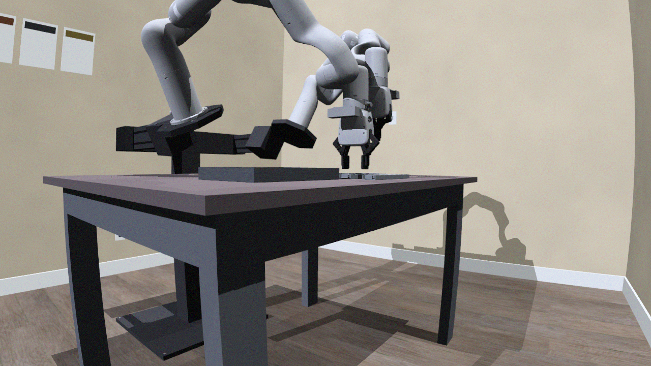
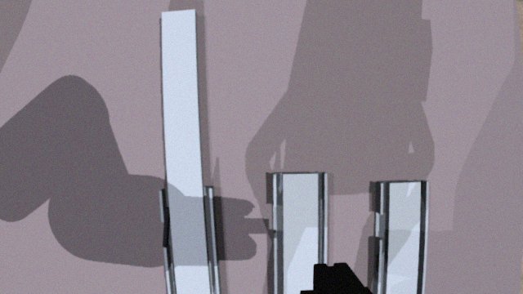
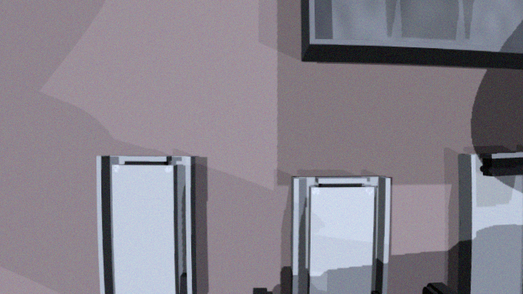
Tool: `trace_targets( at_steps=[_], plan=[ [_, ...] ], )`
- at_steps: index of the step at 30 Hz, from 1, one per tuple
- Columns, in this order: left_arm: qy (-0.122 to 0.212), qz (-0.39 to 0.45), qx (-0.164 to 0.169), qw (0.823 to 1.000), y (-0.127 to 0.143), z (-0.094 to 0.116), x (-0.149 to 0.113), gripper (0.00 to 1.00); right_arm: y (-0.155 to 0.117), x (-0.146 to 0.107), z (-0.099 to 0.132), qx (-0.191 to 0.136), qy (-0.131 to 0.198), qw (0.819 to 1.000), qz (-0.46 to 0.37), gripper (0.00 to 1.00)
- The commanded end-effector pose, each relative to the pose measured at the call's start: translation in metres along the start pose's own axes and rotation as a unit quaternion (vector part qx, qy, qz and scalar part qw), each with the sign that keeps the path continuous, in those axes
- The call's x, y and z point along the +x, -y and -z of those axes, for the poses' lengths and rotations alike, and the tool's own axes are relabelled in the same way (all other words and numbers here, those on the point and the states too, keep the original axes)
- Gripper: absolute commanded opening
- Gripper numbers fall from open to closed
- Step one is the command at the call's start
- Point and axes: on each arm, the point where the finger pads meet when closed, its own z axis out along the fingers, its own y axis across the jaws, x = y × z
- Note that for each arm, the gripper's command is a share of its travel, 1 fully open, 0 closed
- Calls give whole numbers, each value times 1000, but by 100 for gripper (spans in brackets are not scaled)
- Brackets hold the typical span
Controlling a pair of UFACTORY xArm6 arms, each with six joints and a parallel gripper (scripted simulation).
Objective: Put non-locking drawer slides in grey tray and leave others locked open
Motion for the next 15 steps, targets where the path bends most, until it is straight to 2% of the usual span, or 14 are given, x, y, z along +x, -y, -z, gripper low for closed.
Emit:
trace_targets(
  at_steps=[1, 15],
  plan=[
    [1, 0, -2, 1000, -2, 2, -1, 0, 2, -1, -2, 2, 1, 1000, 0, 67],
    [1, 0, -2, 1000, -2, 2, -1, 0, 2, -1, -20, 2, 1, 1000, 0, 67]
  ],
)
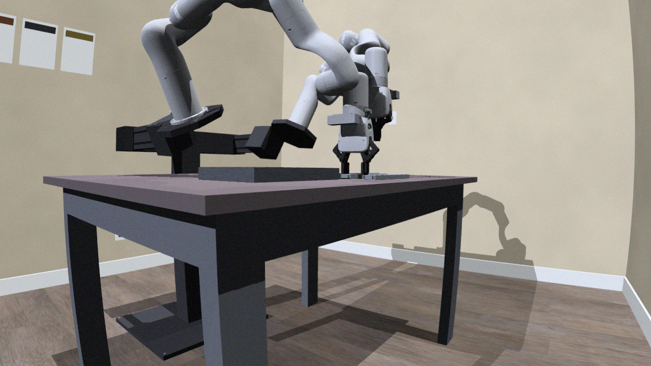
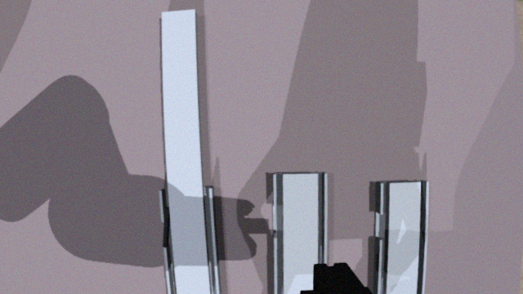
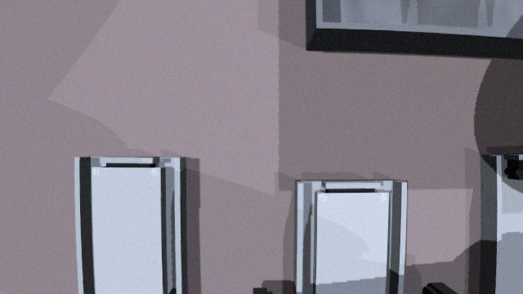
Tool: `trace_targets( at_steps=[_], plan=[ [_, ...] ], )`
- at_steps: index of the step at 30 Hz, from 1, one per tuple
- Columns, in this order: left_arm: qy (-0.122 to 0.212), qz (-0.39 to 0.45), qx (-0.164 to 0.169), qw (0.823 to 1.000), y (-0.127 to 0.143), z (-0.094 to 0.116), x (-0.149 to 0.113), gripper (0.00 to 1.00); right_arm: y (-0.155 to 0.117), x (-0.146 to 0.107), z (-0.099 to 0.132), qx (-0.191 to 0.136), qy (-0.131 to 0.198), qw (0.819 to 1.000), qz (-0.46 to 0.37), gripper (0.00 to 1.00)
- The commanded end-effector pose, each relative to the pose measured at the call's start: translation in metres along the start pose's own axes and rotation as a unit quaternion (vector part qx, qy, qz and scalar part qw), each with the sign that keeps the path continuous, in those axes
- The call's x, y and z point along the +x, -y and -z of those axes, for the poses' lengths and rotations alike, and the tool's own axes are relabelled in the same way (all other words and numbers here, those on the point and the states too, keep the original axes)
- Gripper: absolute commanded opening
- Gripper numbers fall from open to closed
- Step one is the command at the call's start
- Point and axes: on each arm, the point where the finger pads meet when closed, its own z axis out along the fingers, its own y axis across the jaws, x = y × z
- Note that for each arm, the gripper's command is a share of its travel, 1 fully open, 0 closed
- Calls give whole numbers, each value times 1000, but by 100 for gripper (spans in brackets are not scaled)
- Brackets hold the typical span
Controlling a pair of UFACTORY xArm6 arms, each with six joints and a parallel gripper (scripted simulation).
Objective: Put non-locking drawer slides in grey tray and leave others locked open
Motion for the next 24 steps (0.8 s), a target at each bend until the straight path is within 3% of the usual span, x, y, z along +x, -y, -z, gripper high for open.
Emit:
trace_targets(
  at_steps=[1, 7, 8, 24],
  plan=[
    [1, 0, -2, 1000, -2, 2, -1, 0, 2, -1, 0, 2, 1, 1000, 0, 67],
    [1, 0, -2, 1000, -2, 2, -1, 0, 2, -1, 0, 2, 1, 1000, 0, 67],
    [1, 0, -2, 1000, -2, 2, -1, 0, 2, -1, 0, 2, 1, 1000, 0, 0],
    [1, 0, -2, 1000, -2, 2, -1, 0, 2, -1, 0, 2, 1, 1000, 0, 0]
  ],
)
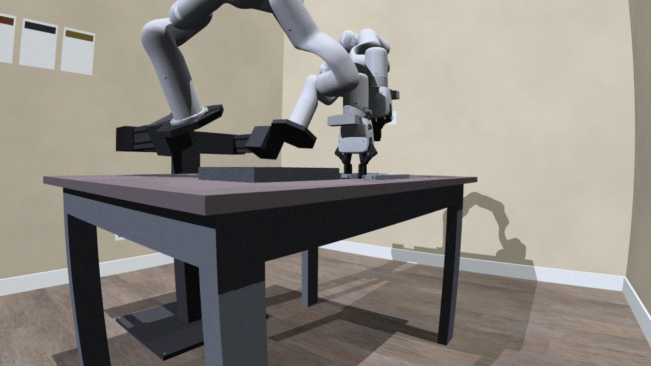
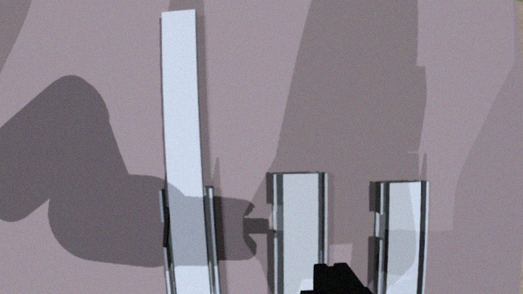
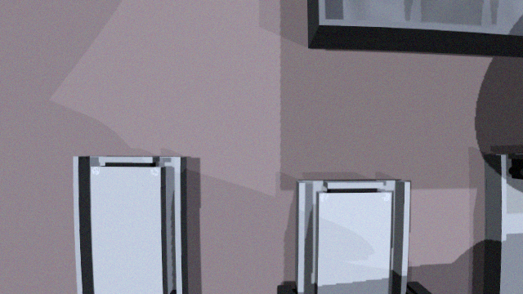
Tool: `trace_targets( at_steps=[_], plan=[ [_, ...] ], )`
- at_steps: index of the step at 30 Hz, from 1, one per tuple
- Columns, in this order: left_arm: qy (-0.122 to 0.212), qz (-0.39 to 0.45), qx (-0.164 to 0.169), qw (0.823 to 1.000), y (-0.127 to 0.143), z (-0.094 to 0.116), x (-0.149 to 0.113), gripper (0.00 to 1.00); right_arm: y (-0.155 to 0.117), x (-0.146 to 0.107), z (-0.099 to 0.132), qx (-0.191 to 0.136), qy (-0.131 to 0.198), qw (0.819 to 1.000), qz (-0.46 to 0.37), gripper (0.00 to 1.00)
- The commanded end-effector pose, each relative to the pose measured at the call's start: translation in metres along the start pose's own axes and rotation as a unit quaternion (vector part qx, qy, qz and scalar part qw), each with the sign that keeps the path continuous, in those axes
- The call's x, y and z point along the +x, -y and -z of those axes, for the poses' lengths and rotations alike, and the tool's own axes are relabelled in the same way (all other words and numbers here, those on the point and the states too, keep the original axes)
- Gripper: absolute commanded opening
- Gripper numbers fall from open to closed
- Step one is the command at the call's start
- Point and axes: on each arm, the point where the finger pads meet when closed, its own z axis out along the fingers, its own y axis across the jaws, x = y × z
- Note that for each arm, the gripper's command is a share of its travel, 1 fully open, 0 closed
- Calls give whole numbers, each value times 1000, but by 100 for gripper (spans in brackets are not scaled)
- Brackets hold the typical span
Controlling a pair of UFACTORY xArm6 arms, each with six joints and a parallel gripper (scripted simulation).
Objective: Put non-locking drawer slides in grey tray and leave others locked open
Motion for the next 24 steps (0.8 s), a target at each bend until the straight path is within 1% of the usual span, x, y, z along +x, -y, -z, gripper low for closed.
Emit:
trace_targets(
  at_steps=[1, 10, 14, 19, 24],
  plan=[
    [1, 0, -2, 1000, -2, 2, -1, 0, 2, -1, 2, 2, 1, 1000, 0, 0],
    [1, 0, -2, 1000, -2, 1, -1, 0, 2, -1, 2, 2, 1, 1000, 0, 0],
    [1, 1, -2, 1000, -2, -4, -1, 0, 2, -1, 2, 2, 1, 1000, 0, 0],
    [1, 1, -2, 1000, -2, -21, -1, 0, 2, -1, 2, 2, 1, 1000, 0, 0],
    [1, 1, -2, 1000, -2, -46, -1, 0, 2, -1, 2, 2, 1, 1000, 0, 0]
  ],
)
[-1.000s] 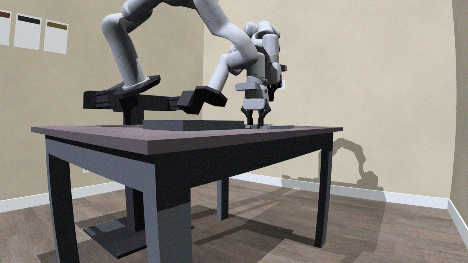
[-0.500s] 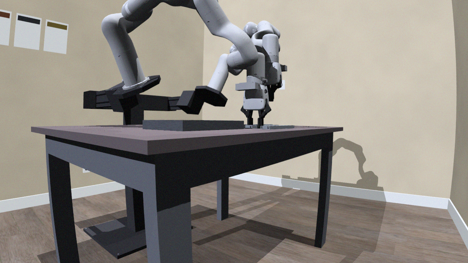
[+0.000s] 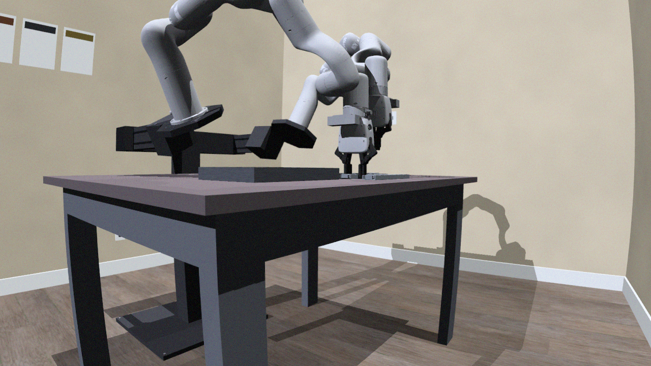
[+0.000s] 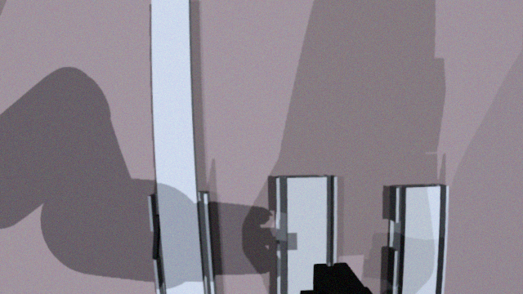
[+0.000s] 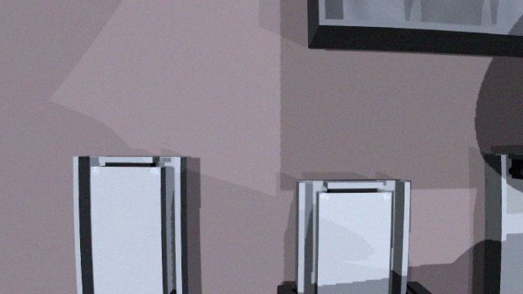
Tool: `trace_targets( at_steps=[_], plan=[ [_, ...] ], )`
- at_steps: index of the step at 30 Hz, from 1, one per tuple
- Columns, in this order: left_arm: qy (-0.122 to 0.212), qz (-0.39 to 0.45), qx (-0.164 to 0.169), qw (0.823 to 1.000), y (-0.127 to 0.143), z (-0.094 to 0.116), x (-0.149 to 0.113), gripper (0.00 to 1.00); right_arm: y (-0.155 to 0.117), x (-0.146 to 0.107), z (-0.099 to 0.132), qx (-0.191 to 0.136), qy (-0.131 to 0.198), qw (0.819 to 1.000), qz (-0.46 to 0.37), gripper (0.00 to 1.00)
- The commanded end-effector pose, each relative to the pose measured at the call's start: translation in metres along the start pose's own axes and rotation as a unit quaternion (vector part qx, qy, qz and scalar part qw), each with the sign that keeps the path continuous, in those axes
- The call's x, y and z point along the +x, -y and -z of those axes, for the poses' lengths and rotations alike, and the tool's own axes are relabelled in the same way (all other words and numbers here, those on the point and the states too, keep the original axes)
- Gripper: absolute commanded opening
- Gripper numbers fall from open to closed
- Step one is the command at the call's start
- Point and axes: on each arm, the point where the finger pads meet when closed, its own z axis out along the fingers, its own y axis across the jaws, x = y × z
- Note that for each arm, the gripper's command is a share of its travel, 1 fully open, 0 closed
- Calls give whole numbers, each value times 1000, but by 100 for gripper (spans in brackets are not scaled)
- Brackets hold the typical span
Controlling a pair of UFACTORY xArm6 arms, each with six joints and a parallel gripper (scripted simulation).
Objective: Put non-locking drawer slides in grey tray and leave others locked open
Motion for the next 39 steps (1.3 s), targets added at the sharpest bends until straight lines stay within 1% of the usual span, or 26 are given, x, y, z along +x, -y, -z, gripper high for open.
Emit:
trace_targets(
  at_steps=[1, 3, 10, 15, 39],
  plan=[
    [1, 1, -2, 1000, -2, -22, -1, 0, 2, -1, 2, 2, 1, 1000, 0, 0],
    [1, 1, -2, 1000, -2, -22, -1, 0, 2, -1, 2, 2, 1, 1000, 0, 0],
    [1, 0, -2, 1000, -3, -58, -1, 0, 2, -1, 2, 2, 1, 1000, 0, 0],
    [1, 0, -2, 1000, -3, -72, -1, 0, 2, -1, 2, 2, 1, 1000, 0, 0],
    [1, 0, -2, 1000, -3, -75, 8, 0, 2, -1, 2, 2, 1, 1000, 0, 0]
  ],
)
